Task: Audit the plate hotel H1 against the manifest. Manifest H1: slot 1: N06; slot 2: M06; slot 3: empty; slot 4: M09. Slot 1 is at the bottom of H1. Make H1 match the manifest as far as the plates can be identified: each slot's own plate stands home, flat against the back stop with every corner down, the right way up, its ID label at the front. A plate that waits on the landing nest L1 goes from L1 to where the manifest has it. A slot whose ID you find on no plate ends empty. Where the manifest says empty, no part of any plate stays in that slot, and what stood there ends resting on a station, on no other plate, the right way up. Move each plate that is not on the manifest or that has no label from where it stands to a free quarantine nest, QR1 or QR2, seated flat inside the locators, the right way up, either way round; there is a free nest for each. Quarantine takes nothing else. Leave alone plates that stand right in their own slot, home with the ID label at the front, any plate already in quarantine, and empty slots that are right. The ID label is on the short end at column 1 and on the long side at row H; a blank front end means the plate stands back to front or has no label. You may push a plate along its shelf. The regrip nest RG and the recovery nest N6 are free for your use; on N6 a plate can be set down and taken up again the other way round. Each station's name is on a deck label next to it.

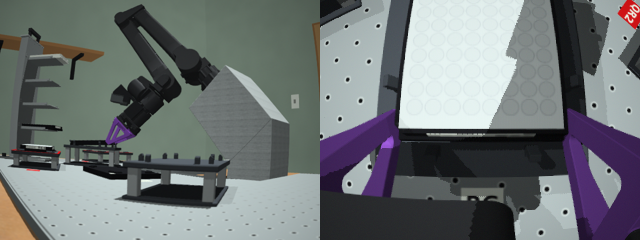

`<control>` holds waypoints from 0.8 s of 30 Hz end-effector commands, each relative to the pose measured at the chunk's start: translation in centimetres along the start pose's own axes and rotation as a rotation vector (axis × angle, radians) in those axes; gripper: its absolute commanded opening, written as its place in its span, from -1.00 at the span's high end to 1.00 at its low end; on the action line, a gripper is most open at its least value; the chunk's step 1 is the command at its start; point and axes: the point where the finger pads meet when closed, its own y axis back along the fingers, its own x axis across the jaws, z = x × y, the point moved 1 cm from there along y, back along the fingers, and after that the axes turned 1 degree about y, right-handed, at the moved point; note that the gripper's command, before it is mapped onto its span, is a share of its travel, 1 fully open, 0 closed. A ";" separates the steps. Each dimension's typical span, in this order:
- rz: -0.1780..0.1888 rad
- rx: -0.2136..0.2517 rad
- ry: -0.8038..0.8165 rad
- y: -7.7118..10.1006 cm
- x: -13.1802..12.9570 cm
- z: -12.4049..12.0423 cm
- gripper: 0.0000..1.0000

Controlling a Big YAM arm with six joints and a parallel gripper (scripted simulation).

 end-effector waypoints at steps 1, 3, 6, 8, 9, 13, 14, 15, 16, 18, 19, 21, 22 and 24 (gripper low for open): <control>0.009 -0.013 -0.001 0.4 0.3 0.6 -0.72; 0.019 0.001 -0.004 1.2 0.6 0.3 -0.72; 0.020 0.001 -0.007 1.4 0.6 0.5 -0.72; 0.019 0.000 -0.009 1.5 0.6 0.6 -0.72; 0.018 0.000 -0.009 1.6 0.6 0.7 -0.72; 0.016 -0.002 -0.009 1.8 0.5 1.0 -0.72; 0.017 -0.001 -0.009 1.9 0.6 1.1 -0.72; 0.017 -0.001 -0.009 1.9 0.6 1.1 -0.72; 0.017 -0.001 -0.009 1.9 0.6 1.1 -0.72; 0.003 0.005 -0.012 2.0 0.1 1.0 -0.72; 0.008 0.002 -0.011 2.0 0.3 1.1 -0.72; 0.016 -0.003 -0.009 2.1 0.5 1.4 -0.72; 0.016 -0.003 -0.009 2.1 0.5 1.4 -0.72; 0.014 -0.003 -0.009 2.2 0.5 1.6 -0.72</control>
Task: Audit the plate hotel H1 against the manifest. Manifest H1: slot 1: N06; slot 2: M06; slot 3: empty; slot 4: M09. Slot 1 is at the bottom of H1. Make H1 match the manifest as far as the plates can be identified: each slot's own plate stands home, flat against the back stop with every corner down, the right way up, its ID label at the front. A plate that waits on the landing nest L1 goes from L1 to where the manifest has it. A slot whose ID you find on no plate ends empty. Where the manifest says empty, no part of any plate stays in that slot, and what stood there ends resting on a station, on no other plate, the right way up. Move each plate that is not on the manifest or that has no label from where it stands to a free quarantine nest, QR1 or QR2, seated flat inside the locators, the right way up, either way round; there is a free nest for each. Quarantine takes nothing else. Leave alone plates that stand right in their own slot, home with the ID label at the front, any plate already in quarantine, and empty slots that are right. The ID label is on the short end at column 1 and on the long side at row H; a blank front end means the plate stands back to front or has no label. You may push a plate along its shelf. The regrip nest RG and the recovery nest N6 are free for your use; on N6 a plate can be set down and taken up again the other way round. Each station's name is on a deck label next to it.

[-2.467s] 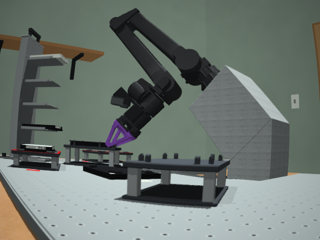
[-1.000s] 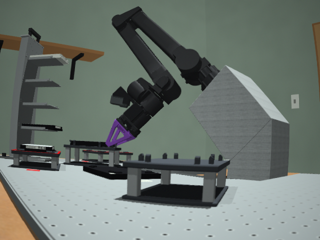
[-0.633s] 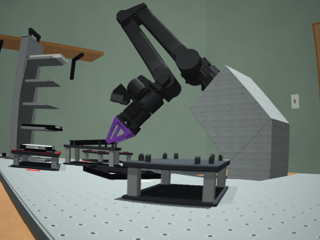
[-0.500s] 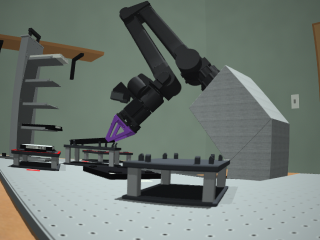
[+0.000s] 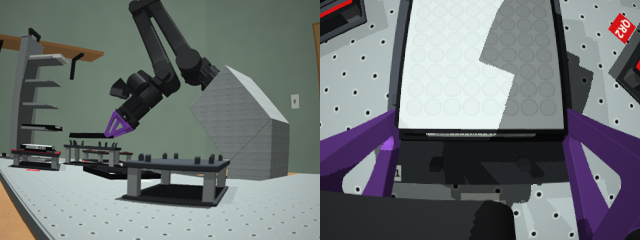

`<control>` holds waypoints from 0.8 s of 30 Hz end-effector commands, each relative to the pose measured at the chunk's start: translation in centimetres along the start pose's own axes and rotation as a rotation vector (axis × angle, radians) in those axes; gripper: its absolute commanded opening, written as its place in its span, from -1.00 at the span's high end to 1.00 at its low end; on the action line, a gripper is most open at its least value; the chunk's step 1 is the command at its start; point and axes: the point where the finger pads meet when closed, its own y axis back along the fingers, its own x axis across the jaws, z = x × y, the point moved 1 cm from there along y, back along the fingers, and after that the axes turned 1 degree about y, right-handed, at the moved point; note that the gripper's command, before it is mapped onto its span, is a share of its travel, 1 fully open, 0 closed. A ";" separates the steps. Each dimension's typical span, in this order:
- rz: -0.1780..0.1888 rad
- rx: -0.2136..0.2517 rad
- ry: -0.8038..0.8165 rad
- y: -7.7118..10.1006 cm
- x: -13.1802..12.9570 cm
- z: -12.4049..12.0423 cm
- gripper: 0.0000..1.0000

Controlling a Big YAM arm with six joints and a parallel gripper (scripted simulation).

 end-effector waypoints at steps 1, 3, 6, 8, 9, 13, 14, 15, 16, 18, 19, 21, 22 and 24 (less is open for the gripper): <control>0.014 0.010 -0.014 1.2 0.5 -0.2 -0.72; 0.017 0.008 -0.013 1.3 0.6 0.0 -0.72; 0.017 0.006 -0.013 1.4 0.6 0.2 -0.72; 0.013 0.008 -0.014 1.5 0.5 0.2 -0.72; 0.013 0.008 -0.014 1.5 0.5 0.2 -0.72; 0.017 0.004 -0.013 1.6 0.6 0.6 -0.72; 0.016 0.004 -0.013 1.7 0.6 0.6 -0.72; 0.016 0.003 -0.013 1.7 0.5 0.7 -0.72; 0.013 0.004 -0.013 1.8 0.5 0.8 -0.72; 0.012 0.003 -0.013 1.9 0.4 0.9 -0.72; 0.015 0.001 -0.013 1.9 0.5 1.1 -0.72; 0.014 0.000 -0.013 2.0 0.5 1.2 -0.72; 0.012 0.001 -0.013 2.0 0.4 1.3 -0.72; 0.010 0.001 -0.013 2.1 0.3 1.4 -0.72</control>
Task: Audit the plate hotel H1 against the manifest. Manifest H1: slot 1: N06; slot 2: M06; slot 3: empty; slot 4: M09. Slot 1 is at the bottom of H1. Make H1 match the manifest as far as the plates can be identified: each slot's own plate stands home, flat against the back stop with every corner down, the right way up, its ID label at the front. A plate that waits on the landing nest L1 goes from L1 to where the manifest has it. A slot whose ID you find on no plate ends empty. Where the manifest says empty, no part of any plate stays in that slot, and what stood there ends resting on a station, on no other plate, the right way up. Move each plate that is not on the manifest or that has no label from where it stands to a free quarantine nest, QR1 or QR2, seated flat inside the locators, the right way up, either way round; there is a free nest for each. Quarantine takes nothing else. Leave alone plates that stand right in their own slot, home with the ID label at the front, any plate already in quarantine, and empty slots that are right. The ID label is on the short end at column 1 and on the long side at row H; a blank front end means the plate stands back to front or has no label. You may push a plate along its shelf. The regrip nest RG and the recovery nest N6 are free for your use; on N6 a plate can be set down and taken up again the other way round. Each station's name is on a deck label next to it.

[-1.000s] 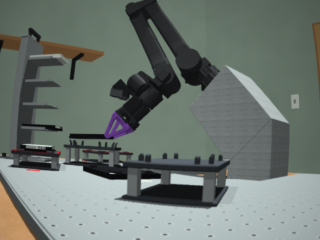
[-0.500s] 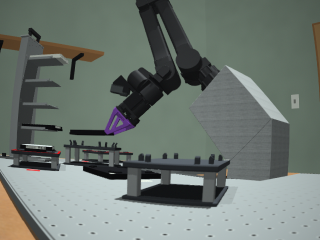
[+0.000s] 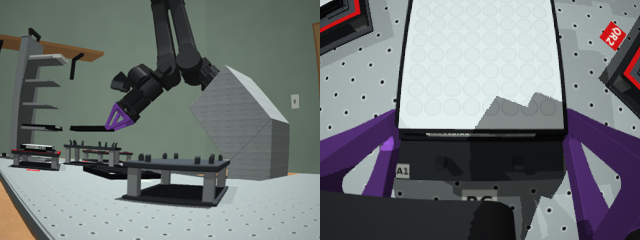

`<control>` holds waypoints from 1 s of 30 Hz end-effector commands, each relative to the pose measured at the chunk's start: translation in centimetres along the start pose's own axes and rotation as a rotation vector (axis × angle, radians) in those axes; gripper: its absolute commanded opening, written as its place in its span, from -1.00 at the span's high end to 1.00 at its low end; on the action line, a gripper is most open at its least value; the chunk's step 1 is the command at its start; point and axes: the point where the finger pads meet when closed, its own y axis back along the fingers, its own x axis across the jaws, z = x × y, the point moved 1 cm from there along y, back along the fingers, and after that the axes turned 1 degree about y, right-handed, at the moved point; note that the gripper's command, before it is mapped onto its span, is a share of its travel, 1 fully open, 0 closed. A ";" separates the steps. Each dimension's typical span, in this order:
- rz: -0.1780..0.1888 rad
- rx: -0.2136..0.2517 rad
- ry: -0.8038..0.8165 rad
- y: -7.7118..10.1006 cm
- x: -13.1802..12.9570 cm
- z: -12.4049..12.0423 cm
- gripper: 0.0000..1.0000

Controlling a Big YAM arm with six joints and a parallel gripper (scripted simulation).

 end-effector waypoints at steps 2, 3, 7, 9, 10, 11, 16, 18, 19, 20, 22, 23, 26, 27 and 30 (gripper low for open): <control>0.012 0.002 -0.013 0.6 0.4 0.0 -0.72; 0.010 0.000 -0.014 0.5 0.3 0.1 -0.72; 0.013 -0.003 -0.013 0.8 0.4 0.4 -0.72; 0.011 -0.003 -0.013 0.9 0.4 0.6 -0.72; 0.010 -0.002 -0.013 1.0 0.3 0.7 -0.72; 0.011 -0.003 -0.013 1.0 0.4 0.7 -0.72; 0.012 -0.004 -0.013 1.3 0.4 1.1 -0.72; 0.012 -0.004 -0.013 1.4 0.4 1.2 -0.72; 0.012 -0.004 -0.013 1.4 0.4 1.2 -0.72; 0.012 -0.004 -0.013 1.5 0.4 1.3 -0.72; 0.011 -0.004 -0.013 1.7 0.3 1.5 -0.72; 0.011 -0.004 -0.013 1.8 0.3 1.6 -0.72; 0.011 -0.004 -0.013 2.1 0.3 1.9 -0.72; 0.011 -0.004 -0.013 2.2 0.3 2.0 -0.72; 0.011 -0.005 -0.014 2.5 0.3 2.4 -0.72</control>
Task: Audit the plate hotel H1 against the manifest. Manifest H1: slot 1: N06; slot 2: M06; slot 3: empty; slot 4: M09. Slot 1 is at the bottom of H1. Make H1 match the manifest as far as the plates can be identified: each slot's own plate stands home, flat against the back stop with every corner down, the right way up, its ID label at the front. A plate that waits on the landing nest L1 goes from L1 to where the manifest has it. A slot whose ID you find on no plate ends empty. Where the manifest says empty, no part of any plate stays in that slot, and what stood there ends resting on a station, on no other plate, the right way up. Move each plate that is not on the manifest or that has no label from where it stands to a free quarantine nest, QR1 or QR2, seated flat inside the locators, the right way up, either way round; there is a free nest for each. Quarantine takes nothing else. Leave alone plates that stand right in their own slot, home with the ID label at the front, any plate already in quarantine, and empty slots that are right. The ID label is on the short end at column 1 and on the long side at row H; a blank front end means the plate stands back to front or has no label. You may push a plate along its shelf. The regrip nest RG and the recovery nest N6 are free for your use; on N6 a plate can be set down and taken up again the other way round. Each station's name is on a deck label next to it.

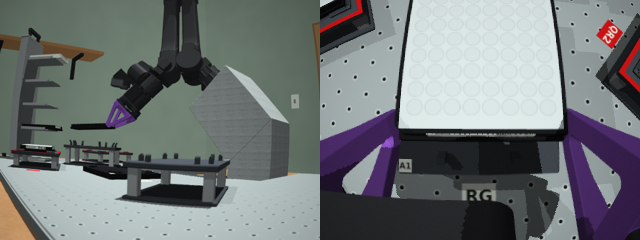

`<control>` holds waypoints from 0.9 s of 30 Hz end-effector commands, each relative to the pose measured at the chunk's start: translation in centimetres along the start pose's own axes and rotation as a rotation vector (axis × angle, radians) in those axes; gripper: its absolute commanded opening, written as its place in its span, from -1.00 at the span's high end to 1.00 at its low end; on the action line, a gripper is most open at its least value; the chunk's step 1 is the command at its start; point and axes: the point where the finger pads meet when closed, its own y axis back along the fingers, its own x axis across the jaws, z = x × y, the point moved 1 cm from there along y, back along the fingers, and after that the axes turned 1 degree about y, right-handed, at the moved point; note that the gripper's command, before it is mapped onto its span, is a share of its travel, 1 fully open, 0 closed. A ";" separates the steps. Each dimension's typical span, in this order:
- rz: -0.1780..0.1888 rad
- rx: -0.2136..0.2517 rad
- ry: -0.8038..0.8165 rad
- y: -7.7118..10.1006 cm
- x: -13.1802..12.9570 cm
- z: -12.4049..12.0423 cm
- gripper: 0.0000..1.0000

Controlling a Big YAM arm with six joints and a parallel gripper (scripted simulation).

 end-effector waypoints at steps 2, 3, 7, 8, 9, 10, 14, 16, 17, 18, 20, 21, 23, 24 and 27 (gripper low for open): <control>0.012 -0.027 -0.015 2.1 0.3 2.2 -0.72; 0.012 -0.027 -0.015 2.2 0.3 2.4 -0.72; 0.009 -0.033 -0.016 2.3 0.1 2.9 -0.72; 0.007 -0.037 -0.016 2.3 0.0 3.2 -0.72; 0.005 -0.041 -0.017 2.3 -0.1 3.5 -0.72; 0.003 -0.045 -0.017 2.3 -0.2 3.8 -0.72; -0.004 -0.059 -0.020 2.4 -0.7 4.9 -0.72; -0.008 -0.058 -0.021 2.4 -0.8 5.0 -0.72; -0.013 -0.056 -0.022 2.5 -1.0 4.9 -0.72; -0.011 -0.057 -0.021 2.5 -0.9 5.0 -0.72; -0.004 -0.061 -0.020 2.6 -0.7 5.3 -0.72; -0.005 -0.061 -0.021 2.7 -0.7 5.3 -0.72; -0.005 -0.061 -0.021 2.7 -0.7 5.3 -0.72; -0.012 -0.058 -0.022 2.7 -1.0 5.3 -0.72; -0.006 -0.063 -0.021 3.0 -0.8 5.7 -0.72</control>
